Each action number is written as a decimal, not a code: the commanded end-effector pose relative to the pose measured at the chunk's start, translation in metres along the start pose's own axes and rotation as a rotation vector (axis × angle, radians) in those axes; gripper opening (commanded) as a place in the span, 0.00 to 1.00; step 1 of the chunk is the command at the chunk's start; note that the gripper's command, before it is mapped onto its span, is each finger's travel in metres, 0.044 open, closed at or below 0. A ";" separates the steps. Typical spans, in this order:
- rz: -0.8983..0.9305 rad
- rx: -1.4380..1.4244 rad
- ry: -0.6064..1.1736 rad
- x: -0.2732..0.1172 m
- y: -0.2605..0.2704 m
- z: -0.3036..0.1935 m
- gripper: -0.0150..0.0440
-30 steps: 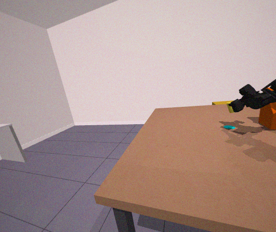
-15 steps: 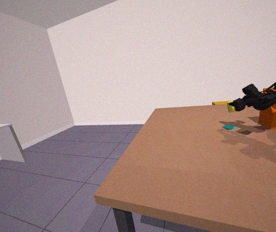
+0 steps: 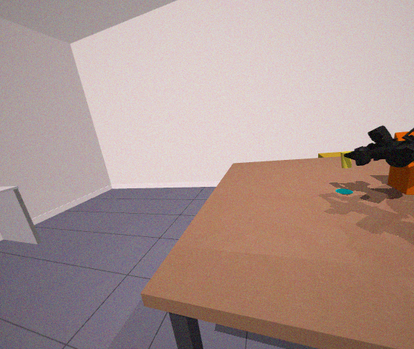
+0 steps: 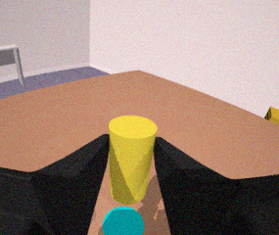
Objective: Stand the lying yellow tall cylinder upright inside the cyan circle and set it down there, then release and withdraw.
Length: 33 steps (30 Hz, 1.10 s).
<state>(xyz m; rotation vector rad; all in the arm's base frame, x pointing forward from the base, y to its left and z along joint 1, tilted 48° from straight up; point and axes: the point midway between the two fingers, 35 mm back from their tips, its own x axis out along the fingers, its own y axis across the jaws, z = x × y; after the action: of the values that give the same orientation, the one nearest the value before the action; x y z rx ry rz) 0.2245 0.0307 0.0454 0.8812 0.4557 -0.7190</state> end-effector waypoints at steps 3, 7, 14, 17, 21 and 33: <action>0.012 0.012 -0.011 -0.001 0.000 0.001 0.43; 0.012 0.012 -0.011 -0.001 0.000 0.001 0.43; 0.012 0.012 -0.011 -0.001 0.000 0.001 0.43; 0.011 0.012 -0.011 -0.001 0.000 -0.001 0.43; 0.008 0.013 -0.008 0.001 0.002 -0.008 0.43; 0.003 0.014 -0.004 0.006 0.005 -0.034 0.43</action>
<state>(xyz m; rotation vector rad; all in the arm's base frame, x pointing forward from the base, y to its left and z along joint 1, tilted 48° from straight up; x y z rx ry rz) 0.2281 0.0527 0.0286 0.8907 0.4502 -0.7233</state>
